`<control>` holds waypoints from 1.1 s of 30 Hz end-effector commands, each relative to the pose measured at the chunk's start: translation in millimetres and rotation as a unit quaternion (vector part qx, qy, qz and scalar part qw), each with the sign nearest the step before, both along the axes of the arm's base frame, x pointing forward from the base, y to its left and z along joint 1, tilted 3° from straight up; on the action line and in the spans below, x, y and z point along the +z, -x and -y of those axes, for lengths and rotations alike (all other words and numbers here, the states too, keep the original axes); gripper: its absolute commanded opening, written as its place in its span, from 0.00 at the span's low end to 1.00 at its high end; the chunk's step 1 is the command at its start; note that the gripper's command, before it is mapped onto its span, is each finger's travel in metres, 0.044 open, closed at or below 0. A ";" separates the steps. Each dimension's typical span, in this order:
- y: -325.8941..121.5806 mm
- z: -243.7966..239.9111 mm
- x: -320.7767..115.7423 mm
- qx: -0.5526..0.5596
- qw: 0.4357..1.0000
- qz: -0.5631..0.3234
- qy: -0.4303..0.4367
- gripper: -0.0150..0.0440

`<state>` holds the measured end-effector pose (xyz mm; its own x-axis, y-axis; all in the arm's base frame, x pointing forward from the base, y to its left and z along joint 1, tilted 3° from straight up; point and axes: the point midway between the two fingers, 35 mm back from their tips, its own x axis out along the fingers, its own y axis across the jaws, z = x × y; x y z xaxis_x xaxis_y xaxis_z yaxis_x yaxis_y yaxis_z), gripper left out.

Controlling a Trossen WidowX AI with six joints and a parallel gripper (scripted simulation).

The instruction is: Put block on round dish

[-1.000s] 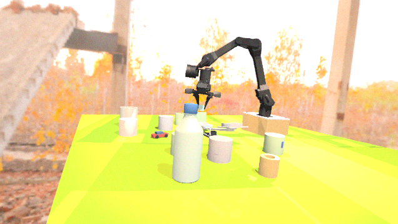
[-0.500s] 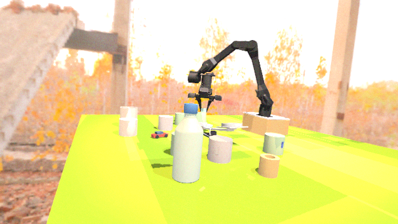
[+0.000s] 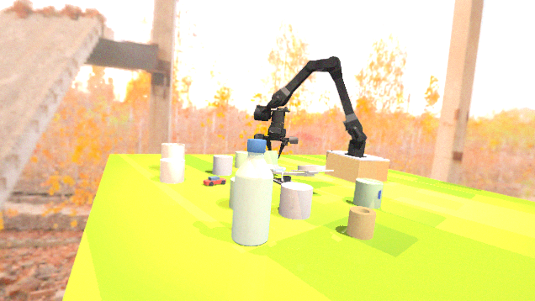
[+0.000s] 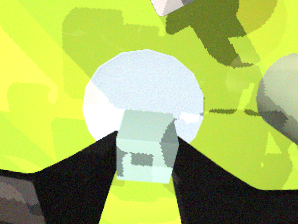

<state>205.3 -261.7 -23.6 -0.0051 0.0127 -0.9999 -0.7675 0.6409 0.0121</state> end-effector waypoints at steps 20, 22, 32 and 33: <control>1.2 -1.4 -27.8 0.000 1.000 -0.001 -0.001 0.30; 1.2 -1.4 -27.8 0.000 1.000 -0.001 -0.001 0.39; 1.2 -1.4 -27.8 0.000 1.000 -0.001 -0.001 0.83; 1.2 -1.4 -27.8 0.000 1.000 -0.001 -0.001 0.88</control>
